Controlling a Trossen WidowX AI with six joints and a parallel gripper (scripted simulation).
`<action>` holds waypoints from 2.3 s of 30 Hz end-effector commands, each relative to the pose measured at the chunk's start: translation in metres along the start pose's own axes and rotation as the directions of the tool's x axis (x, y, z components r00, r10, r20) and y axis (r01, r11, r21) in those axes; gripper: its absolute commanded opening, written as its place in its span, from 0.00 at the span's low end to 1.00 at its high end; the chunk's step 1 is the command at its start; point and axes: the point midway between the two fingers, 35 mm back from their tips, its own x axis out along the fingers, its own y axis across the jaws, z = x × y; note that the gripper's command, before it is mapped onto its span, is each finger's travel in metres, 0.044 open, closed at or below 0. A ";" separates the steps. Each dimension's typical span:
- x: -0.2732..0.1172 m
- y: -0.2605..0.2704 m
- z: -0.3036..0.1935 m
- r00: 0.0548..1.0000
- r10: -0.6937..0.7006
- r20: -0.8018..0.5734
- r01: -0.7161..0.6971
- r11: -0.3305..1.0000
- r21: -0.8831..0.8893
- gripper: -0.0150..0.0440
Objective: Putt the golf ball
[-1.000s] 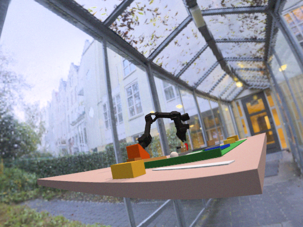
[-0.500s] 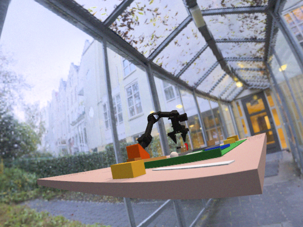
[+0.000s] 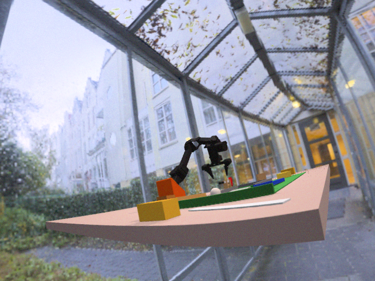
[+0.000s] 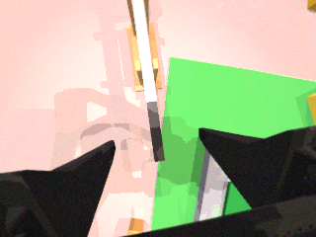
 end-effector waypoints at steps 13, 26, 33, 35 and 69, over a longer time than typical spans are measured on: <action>0.031 0.000 -0.008 1.000 -0.002 0.010 0.002 1.000 -0.011 1.00; 0.052 0.000 -0.013 1.000 -0.002 0.011 0.003 1.000 -0.011 1.00; 0.062 0.000 -0.015 1.000 -0.003 0.012 0.003 1.000 -0.012 1.00; 0.065 0.000 -0.016 1.000 -0.003 0.013 0.003 1.000 -0.011 1.00; 0.031 -0.004 -0.012 1.000 -0.002 -0.002 0.002 1.000 -0.015 0.25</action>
